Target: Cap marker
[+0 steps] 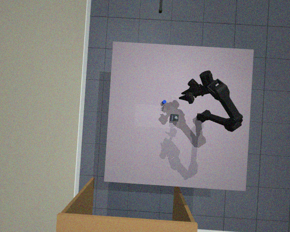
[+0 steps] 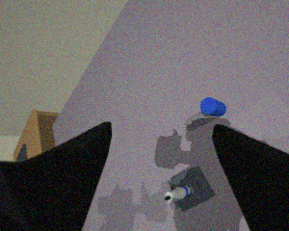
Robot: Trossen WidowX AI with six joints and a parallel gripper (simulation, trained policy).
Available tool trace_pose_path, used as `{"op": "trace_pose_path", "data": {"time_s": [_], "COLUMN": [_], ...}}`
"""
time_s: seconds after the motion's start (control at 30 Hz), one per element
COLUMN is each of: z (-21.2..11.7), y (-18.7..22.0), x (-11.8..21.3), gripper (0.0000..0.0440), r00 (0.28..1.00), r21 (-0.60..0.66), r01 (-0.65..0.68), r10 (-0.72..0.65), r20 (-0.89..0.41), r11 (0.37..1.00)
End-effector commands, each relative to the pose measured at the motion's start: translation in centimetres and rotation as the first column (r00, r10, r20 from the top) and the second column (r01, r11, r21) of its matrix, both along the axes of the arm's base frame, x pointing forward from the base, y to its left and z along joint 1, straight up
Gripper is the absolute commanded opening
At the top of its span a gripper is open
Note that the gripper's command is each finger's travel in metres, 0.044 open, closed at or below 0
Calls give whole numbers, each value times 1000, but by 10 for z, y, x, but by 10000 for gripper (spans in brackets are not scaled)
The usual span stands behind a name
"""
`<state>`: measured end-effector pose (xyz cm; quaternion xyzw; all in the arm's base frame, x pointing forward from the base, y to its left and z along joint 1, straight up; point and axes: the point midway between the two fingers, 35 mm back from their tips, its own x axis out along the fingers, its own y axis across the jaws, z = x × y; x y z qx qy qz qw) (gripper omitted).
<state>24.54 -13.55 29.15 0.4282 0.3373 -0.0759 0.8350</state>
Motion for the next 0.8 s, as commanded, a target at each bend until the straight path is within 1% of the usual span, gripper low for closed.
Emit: {"op": "trace_pose_path", "data": {"time_s": [0.0,0.77], "z": [-10,-56], "y": [-5,-18], "x": [7,36], "gripper": [320,317], "r00": [998,954], "r21": [5,21], "r01": [-27,-152], "r10": [28,152], "r20": [-50,-258], "r11": [1000,988]}}
